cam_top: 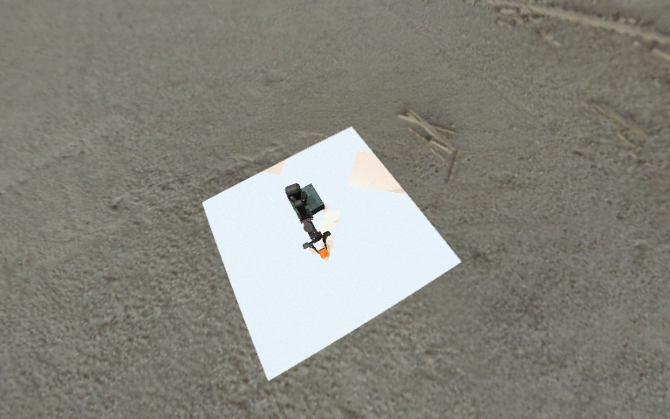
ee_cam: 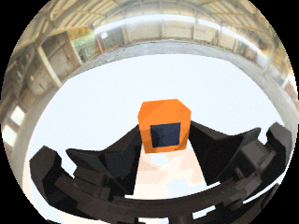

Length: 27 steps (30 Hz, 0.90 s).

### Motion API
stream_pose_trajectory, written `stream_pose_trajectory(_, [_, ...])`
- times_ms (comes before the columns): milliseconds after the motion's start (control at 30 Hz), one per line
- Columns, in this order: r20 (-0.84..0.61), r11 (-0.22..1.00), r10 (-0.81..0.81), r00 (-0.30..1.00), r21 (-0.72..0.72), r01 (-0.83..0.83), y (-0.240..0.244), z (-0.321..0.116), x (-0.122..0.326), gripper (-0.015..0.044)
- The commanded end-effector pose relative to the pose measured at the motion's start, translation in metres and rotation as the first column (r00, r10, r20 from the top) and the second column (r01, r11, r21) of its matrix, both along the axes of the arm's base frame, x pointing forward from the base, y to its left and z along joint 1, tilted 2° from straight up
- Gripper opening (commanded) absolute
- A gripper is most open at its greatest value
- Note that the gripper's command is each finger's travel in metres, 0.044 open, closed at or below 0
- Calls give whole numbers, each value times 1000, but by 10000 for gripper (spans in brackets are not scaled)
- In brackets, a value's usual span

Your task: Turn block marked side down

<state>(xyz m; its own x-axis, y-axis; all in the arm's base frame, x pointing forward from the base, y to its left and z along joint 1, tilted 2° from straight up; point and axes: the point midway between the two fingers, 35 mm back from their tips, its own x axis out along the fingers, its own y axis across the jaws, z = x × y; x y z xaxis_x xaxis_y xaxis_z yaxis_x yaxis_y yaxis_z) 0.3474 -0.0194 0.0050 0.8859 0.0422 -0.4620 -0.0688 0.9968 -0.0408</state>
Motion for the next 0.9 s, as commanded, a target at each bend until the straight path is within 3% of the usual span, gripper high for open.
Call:
stream_pose_trajectory(0, [3, 1000, 1, 1000, 7, -1, 0, 0, 0, 315])
stream_pose_trajectory(167, [3, 1000, 1, 1000, 7, -1, 0, 0, 0, 440])
stream_pose_trajectory(867, [3, 1000, 1, 1000, 7, -1, 0, 0, 0, 440])
